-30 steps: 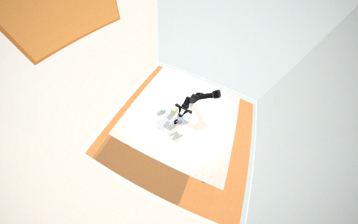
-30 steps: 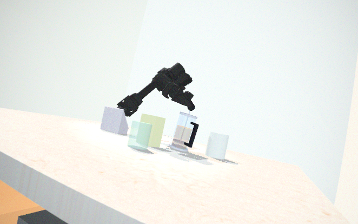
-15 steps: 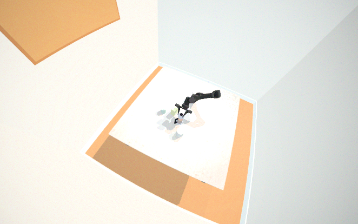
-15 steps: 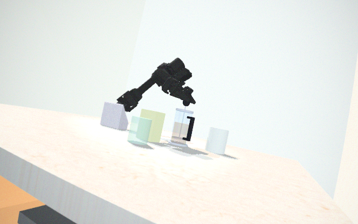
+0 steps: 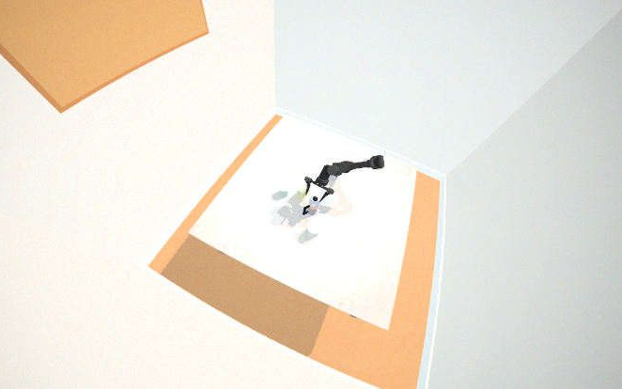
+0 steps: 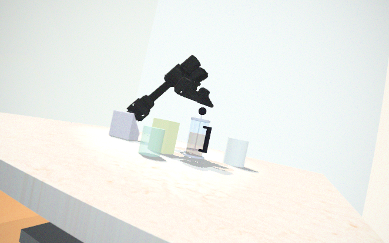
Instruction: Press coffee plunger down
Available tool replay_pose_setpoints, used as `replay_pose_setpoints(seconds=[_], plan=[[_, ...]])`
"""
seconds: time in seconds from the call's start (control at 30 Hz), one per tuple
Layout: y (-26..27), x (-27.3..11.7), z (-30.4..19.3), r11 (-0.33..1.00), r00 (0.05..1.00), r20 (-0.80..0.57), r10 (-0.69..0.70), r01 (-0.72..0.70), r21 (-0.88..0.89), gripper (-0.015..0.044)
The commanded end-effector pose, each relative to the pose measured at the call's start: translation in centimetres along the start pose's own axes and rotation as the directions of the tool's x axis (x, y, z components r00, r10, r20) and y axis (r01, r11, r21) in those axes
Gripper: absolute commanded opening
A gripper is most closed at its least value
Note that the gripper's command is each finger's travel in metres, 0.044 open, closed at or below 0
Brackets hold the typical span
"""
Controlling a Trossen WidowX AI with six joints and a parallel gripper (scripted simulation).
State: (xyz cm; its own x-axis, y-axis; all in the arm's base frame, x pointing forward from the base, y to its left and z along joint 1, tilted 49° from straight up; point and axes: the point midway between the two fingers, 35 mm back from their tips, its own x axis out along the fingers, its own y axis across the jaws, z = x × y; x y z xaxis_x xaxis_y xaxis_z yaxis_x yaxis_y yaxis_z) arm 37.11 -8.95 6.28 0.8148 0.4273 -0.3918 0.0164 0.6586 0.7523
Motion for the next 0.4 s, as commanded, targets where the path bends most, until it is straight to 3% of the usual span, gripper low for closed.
replay_pose_setpoints(seconds=[0.0,0.37], plan=[[0.83,-3.47,3.57,1.0,1.0,0.012,0.008,-0.008,-0.014,0.044],[0.88,-4.1,3.87,1.0,1.0,0.012,0.01,-0.01,-0.012,0.044]])
